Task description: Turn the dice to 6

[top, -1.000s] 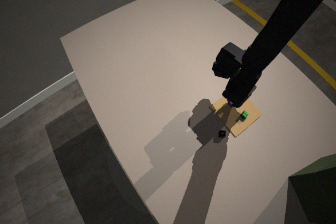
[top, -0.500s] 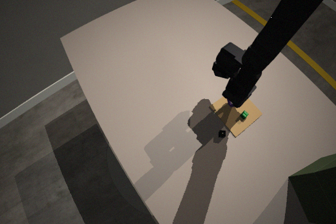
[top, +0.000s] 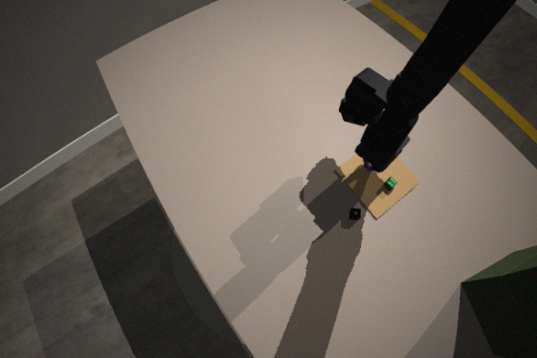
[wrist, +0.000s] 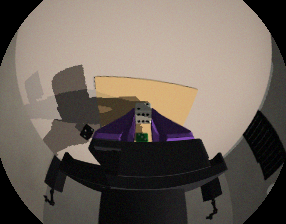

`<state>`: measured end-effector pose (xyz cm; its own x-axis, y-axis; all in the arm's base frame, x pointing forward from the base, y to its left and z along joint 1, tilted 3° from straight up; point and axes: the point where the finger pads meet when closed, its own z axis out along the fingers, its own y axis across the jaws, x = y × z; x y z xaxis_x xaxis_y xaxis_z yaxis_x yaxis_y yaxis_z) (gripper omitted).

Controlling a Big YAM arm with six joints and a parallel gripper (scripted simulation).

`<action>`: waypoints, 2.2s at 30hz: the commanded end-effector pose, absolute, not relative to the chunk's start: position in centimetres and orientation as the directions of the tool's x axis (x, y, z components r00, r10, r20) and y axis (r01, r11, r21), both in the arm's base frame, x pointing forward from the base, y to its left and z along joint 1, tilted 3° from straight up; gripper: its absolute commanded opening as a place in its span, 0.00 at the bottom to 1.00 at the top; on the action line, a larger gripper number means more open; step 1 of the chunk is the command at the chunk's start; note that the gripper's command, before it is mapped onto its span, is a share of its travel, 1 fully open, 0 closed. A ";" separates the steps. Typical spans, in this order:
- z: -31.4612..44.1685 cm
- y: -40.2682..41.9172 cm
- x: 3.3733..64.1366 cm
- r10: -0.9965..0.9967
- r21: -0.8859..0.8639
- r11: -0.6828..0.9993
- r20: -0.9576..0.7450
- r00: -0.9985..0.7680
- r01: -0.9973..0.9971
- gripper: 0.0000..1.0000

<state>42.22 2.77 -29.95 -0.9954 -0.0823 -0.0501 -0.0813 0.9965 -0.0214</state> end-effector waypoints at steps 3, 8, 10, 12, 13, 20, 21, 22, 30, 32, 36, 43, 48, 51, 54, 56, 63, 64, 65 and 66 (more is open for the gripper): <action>-30.4 3.2 42.1 -0.084 -0.019 0.996 -0.053 -0.995 -0.083 0.14; -30.4 3.2 42.1 -0.084 -0.019 0.996 -0.053 -0.995 -0.083 0.14; -30.4 3.2 42.1 -0.084 -0.019 0.996 -0.053 -0.995 -0.083 0.14; -30.4 3.2 42.1 -0.084 -0.019 0.996 -0.053 -0.995 -0.083 0.14; -30.4 3.2 42.1 -0.084 -0.019 0.996 -0.053 -0.995 -0.083 0.14; -30.4 3.2 42.4 -0.084 -0.019 0.996 -0.060 -0.995 -0.083 0.14; -30.4 3.2 42.5 -0.084 -0.019 0.996 -0.060 -0.995 -0.083 0.14; -30.4 3.2 42.5 -0.084 -0.019 0.996 -0.061 -0.995 -0.083 0.14; -30.6 3.2 42.5 -0.084 -0.019 0.996 -0.059 -0.995 -0.083 0.14; -30.6 3.2 42.6 -0.084 -0.019 0.996 -0.062 -0.995 -0.083 0.14; -30.7 3.2 42.7 -0.084 -0.019 0.996 -0.063 -0.995 -0.082 0.14; -30.7 3.2 42.7 -0.084 -0.019 0.996 -0.063 -0.994 -0.082 0.14; -30.7 3.2 42.7 -0.084 -0.019 0.996 -0.063 -0.994 -0.082 0.14; -30.7 3.2 42.7 -0.084 -0.019 0.996 -0.063 -0.994 -0.082 0.14; -30.7 3.2 42.7 -0.084 -0.019 0.996 -0.063 -0.994 -0.082 0.14; -30.7 3.2 42.7 -0.084 -0.019 0.996 -0.063 -0.994 -0.082 0.14; -30.7 3.2 42.7 -0.084 -0.019 0.996 -0.063 -0.994 -0.082 0.14; -30.7 3.2 42.7 -0.084 -0.019 0.996 -0.063 -0.994 -0.082 0.14; -30.7 3.2 42.7 -0.084 -0.019 0.996 -0.063 -0.994 -0.082 0.14; -30.7 3.2 42.7 -0.084 -0.019 0.996 -0.063 -0.994 -0.082 0.14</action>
<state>42.14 2.76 -30.25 -0.9954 -0.0823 -0.0487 -0.0813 0.9965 -0.0214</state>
